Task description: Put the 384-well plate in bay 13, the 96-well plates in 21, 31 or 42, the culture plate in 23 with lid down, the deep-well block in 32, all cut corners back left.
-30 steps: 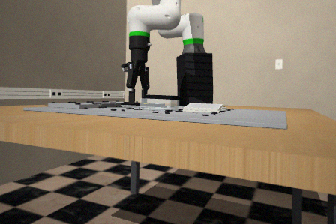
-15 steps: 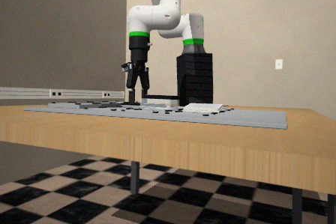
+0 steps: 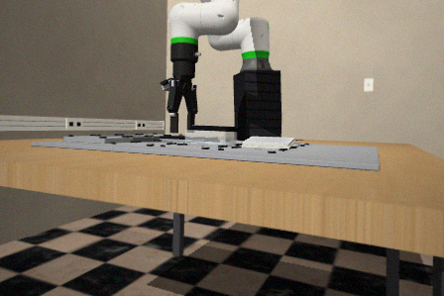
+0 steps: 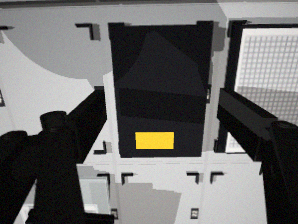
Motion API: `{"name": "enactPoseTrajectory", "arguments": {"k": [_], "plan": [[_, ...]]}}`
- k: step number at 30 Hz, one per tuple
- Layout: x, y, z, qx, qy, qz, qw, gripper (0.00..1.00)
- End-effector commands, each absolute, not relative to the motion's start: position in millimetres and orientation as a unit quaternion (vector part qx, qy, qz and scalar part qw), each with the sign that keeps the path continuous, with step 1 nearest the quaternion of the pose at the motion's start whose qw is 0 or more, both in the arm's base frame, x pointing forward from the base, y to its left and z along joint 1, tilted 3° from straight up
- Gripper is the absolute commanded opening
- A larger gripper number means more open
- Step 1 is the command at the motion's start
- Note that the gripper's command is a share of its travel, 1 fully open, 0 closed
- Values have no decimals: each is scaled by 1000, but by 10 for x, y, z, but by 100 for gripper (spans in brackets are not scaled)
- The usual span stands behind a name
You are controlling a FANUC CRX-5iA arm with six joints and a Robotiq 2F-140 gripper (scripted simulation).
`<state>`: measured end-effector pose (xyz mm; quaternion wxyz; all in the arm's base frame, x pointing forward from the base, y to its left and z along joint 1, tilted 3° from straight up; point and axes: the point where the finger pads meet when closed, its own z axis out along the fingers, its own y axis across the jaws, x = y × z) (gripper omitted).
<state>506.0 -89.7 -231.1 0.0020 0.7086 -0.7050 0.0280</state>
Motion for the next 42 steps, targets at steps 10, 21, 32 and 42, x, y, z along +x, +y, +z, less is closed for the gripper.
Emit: {"name": "enactPoseTrajectory", "arguments": {"k": [10, 21, 32, 42], "plan": [[5063, -891, -2153, 709, -705, 29, 1, 70], [5058, -886, -2034, 709, -705, 29, 1, 70], [5053, -880, -1900, 709, -705, 29, 1, 70], [5052, -878, -1855, 709, -705, 29, 1, 70]]}}
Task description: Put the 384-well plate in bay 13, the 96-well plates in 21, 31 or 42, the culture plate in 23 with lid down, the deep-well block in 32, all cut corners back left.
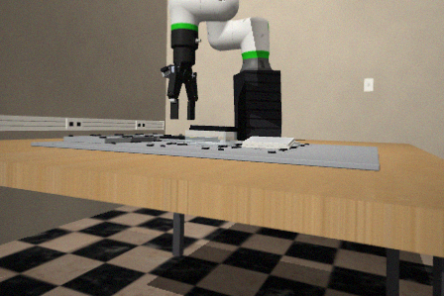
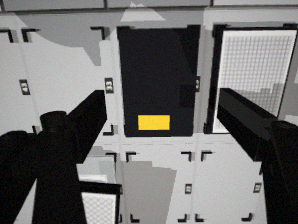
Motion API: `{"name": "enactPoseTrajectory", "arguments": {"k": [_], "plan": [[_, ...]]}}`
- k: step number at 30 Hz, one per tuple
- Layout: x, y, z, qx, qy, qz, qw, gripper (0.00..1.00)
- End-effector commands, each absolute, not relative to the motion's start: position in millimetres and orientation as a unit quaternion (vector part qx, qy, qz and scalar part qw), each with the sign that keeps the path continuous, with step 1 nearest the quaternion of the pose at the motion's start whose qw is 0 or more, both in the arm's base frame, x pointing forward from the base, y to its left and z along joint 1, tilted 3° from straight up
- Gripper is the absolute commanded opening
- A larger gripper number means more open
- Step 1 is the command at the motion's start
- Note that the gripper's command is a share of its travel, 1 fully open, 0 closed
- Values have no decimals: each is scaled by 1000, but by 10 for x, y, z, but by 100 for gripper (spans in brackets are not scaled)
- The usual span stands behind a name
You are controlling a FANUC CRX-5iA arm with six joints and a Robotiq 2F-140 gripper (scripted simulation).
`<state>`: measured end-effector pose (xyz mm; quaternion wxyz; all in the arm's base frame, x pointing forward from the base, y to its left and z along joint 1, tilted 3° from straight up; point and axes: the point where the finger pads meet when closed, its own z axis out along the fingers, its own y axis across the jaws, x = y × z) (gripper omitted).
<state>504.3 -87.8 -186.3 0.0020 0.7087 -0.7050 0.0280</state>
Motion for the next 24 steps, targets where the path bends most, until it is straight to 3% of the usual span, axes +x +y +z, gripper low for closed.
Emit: {"name": "enactPoseTrajectory", "arguments": {"k": [1, 24], "plan": [[5052, -878, -1856, 709, -705, 29, 1, 70], [5383, -284, -1867, 665, -746, 29, 0, 70]]}}
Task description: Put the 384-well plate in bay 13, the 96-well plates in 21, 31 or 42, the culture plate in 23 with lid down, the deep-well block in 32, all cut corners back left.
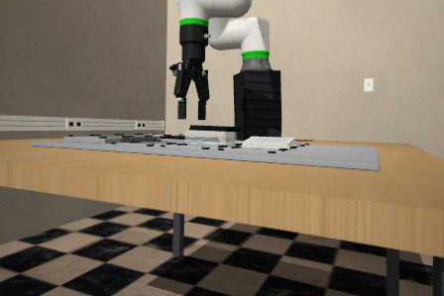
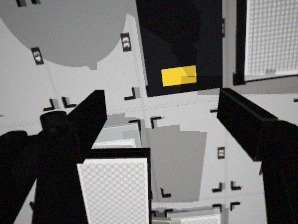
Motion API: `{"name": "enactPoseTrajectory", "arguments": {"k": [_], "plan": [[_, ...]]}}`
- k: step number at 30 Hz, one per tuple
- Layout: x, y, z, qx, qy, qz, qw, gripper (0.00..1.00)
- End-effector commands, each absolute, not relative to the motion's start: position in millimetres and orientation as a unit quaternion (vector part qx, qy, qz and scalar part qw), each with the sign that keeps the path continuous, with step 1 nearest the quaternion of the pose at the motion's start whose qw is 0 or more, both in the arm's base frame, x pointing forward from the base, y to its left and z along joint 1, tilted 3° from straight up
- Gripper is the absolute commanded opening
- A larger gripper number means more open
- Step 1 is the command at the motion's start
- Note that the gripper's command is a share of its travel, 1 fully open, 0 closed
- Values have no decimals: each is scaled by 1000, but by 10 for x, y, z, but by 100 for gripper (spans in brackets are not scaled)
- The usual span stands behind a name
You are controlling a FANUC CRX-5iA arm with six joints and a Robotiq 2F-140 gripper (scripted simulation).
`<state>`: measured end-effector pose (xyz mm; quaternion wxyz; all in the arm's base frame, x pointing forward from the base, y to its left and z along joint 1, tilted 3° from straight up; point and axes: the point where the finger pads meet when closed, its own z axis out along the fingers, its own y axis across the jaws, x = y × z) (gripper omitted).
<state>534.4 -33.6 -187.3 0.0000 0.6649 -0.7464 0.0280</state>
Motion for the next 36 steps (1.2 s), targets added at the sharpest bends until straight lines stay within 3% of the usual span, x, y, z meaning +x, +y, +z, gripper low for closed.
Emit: {"name": "enactPoseTrajectory", "arguments": {"k": [1, 36], "plan": [[5383, -284, -1867, 665, -746, 29, 0, 70], [5990, 799, -1888, 665, -746, 29, -1, 70]]}}
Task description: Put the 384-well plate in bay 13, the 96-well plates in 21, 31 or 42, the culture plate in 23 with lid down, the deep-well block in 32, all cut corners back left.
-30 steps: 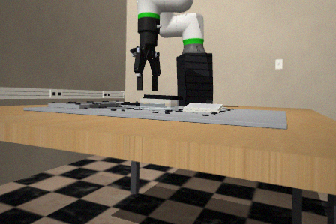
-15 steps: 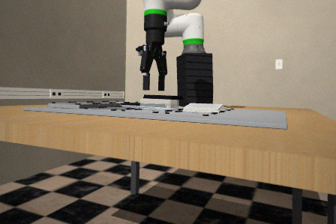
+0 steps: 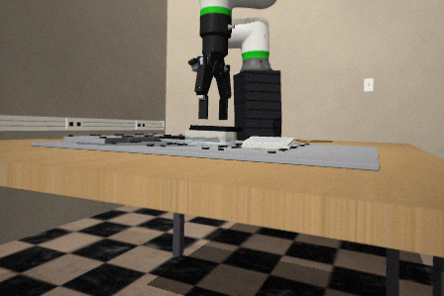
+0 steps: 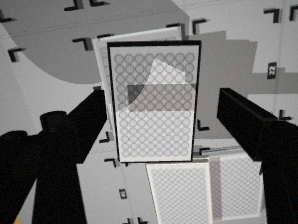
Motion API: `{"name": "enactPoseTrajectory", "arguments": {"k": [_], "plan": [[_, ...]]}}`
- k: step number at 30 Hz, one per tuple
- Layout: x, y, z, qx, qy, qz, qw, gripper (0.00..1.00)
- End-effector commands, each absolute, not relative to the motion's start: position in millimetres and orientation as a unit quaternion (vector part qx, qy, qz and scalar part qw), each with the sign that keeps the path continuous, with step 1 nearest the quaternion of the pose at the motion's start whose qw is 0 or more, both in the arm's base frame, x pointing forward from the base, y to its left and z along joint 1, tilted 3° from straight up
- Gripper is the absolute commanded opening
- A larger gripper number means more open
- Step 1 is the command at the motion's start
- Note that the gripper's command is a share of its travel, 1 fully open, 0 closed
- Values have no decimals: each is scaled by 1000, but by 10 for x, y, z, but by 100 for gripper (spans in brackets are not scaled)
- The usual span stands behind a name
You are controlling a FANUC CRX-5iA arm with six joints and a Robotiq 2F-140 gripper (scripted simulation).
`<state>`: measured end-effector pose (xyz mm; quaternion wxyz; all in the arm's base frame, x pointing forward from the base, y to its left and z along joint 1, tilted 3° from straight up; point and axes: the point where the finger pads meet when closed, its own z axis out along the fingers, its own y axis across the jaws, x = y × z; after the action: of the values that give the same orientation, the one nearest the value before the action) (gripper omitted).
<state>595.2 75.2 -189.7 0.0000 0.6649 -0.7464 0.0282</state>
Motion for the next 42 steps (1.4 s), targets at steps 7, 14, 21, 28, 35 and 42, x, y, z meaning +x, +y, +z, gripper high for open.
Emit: {"name": "enactPoseTrajectory", "arguments": {"k": [7, 14, 21, 28, 35, 42], "plan": [[6032, 874, -1890, 665, -746, 29, -1, 70], [6034, 872, -1943, 665, -746, 29, -1, 70], [6035, 871, -1958, 665, -746, 29, -1, 70], [6035, 872, -1958, 665, -746, 29, -1, 70], [6035, 872, -1958, 665, -746, 29, -1, 70], [6038, 868, -2038, 665, -746, 29, -1, 70]]}}
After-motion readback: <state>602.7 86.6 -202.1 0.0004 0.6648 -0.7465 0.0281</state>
